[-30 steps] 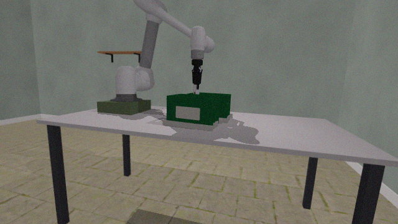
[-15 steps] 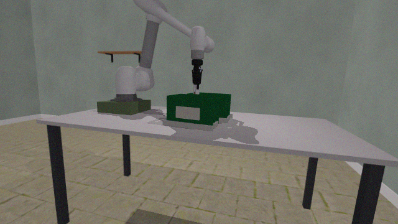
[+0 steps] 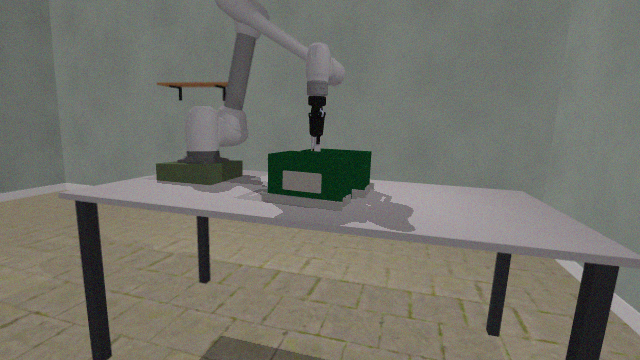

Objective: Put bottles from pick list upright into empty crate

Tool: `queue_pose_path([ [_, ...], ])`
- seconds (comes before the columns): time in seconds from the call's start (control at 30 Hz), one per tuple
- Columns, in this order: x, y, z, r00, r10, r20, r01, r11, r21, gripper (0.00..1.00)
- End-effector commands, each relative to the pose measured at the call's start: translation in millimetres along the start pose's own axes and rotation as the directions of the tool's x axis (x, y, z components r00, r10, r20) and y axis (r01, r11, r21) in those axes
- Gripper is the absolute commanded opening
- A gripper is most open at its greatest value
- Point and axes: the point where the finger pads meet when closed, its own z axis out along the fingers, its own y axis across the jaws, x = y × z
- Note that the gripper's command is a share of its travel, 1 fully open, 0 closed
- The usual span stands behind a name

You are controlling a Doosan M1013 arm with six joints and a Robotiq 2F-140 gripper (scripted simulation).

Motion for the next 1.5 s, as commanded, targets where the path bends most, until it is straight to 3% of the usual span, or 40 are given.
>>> queue_pose_path([
  [0.0, 1, -3, 5, 1.000, 0.001, -0.001, -0.001, 1.000, 0.006, 0.00],
  [1.47, 1, -3, 25, 1.000, 0.001, -0.001, -0.001, 1.000, 0.006, 0.00],
])
